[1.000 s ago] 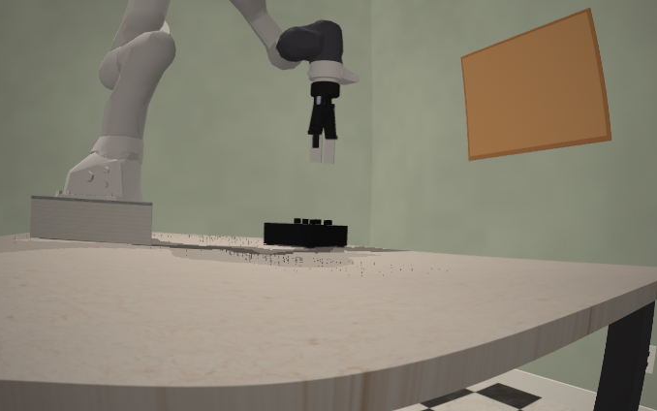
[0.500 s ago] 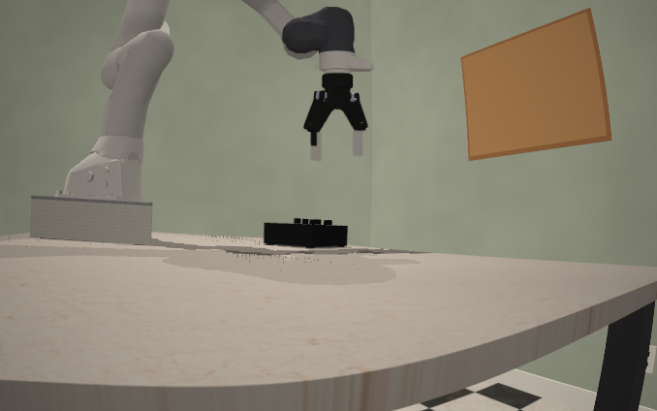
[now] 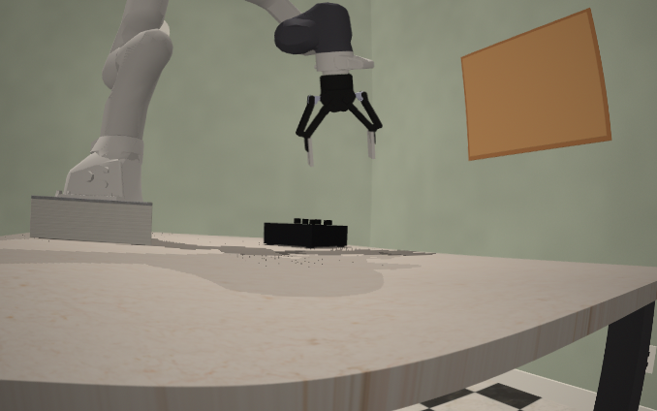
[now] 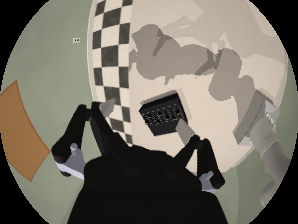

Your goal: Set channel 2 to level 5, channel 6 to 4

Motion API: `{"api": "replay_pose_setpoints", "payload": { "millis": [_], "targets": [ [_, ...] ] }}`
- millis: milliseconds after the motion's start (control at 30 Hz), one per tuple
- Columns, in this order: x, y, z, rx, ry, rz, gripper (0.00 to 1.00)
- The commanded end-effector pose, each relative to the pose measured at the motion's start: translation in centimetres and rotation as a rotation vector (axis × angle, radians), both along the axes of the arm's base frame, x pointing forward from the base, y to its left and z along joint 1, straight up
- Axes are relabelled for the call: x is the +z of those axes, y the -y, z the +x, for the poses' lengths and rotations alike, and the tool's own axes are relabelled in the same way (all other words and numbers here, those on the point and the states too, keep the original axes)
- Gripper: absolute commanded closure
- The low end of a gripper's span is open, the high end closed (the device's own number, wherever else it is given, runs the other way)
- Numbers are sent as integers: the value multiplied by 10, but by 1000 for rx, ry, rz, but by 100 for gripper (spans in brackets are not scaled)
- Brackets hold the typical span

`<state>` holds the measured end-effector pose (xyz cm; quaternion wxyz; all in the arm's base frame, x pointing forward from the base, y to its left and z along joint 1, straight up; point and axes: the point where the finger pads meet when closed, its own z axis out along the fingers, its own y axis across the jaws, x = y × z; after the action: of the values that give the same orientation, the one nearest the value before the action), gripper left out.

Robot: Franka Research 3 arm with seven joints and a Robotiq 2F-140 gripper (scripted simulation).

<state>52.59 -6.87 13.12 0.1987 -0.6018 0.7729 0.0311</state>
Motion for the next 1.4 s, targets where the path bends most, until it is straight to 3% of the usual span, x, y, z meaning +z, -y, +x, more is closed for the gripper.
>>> {"api": "replay_pose_setpoints", "payload": {
  "millis": [0,367,433,467,767,933,1000,1033,1367],
  "targets": [
    [2,5,4,-270,-23,66,0],
    [2,5,4,-647,-34,223,0],
    [2,5,4,-647,-34,223,0],
    [2,5,4,-736,-39,256,0],
    [2,5,4,-1035,-51,367,0],
    [2,5,4,-1199,-58,421,0],
    [2,5,4,-1199,-58,421,0],
    [2,5,4,-1282,-63,445,0],
    [2,5,4,-1604,-75,531,0]
  ]
}}
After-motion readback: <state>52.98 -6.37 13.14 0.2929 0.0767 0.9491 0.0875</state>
